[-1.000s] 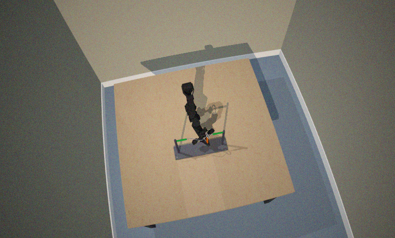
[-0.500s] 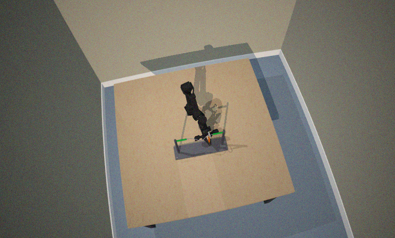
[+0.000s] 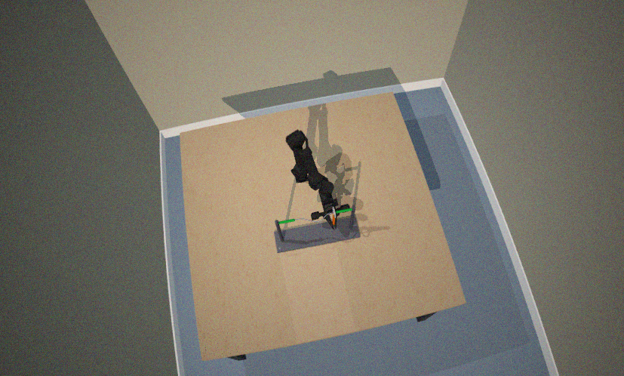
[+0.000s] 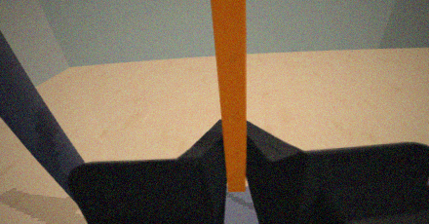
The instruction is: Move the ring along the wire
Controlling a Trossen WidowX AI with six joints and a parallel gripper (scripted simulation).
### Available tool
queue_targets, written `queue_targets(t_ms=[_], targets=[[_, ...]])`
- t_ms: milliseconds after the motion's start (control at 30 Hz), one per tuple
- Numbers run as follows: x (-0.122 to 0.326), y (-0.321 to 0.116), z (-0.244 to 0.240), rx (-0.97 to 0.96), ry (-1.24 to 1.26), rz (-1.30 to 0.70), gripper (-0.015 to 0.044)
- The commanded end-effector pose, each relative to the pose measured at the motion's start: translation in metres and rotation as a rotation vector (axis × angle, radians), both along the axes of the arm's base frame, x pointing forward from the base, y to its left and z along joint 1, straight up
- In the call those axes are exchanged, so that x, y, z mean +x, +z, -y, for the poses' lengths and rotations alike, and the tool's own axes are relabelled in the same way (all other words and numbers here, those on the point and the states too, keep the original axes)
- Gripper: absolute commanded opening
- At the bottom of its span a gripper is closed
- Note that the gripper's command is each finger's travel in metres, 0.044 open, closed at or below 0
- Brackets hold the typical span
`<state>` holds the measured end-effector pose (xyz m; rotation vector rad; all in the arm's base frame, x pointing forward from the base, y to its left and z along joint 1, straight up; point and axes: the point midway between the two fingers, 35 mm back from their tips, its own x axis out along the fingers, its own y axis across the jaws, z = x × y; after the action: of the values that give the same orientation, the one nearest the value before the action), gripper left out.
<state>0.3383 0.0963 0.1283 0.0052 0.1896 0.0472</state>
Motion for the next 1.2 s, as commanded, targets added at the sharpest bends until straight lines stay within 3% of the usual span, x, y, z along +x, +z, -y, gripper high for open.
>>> queue_targets(t_ms=[0, 1167], targets=[[0.001, 0.002, -0.004, 0.01, -0.014, 0.003, -0.015], [0.002, -0.007, -0.031, 0.018, -0.009, -0.001, -0.015]])
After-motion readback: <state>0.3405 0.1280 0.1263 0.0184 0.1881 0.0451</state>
